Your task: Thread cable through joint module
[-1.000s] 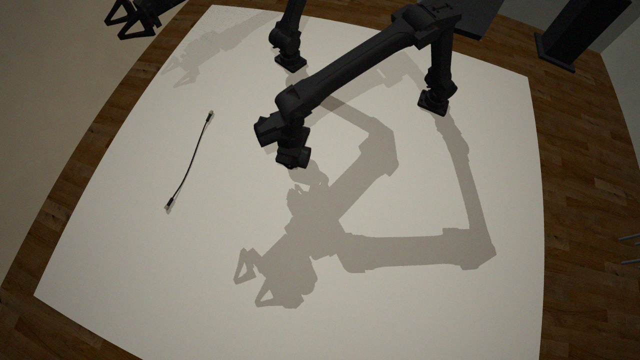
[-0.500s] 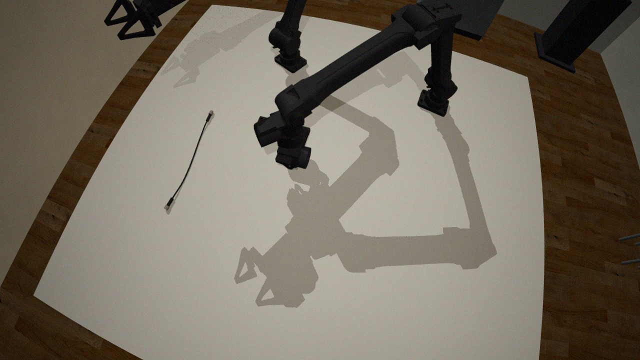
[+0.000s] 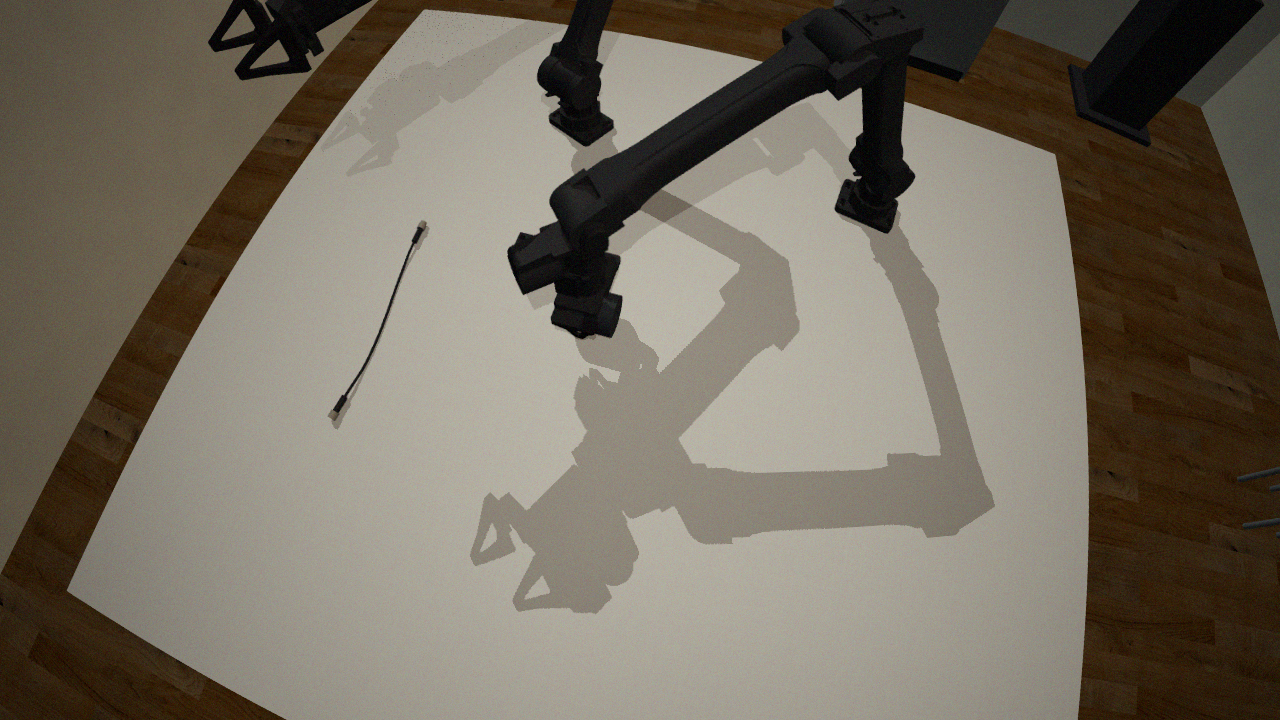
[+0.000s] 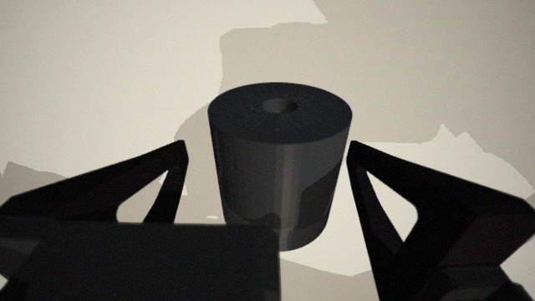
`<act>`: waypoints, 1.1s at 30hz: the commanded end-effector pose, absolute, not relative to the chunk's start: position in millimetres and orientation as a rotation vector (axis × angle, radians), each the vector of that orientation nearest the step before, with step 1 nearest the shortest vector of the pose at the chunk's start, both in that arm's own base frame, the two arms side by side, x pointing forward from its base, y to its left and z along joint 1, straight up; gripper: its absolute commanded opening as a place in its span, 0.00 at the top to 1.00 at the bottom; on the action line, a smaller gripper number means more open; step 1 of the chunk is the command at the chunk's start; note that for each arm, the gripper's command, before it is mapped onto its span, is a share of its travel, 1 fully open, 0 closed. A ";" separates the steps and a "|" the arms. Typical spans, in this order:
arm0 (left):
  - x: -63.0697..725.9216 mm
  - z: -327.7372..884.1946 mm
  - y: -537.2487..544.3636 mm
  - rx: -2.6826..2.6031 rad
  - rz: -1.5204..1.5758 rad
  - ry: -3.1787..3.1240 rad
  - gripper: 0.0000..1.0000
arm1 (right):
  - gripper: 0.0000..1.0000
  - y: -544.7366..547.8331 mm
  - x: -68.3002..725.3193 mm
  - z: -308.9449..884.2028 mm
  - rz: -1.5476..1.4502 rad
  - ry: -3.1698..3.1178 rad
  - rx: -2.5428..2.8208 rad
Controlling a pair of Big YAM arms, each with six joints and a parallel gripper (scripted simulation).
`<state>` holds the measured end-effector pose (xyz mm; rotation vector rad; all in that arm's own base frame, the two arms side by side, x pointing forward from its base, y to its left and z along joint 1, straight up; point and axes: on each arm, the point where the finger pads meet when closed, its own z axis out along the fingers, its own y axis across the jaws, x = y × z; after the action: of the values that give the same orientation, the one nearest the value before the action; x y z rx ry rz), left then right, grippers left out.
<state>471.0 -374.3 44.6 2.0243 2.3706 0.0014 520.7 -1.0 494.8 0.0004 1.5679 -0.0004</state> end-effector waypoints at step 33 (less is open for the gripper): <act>491.5 145.5 -371.7 1.907 0.007 2.335 0.04 | 0.73 3.5 513.9 501.9 -0.001 1.541 -0.008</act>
<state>472.5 -373.5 109.9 2.0078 2.3658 0.0022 519.2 -0.6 490.8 0.0003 1.5735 -0.0003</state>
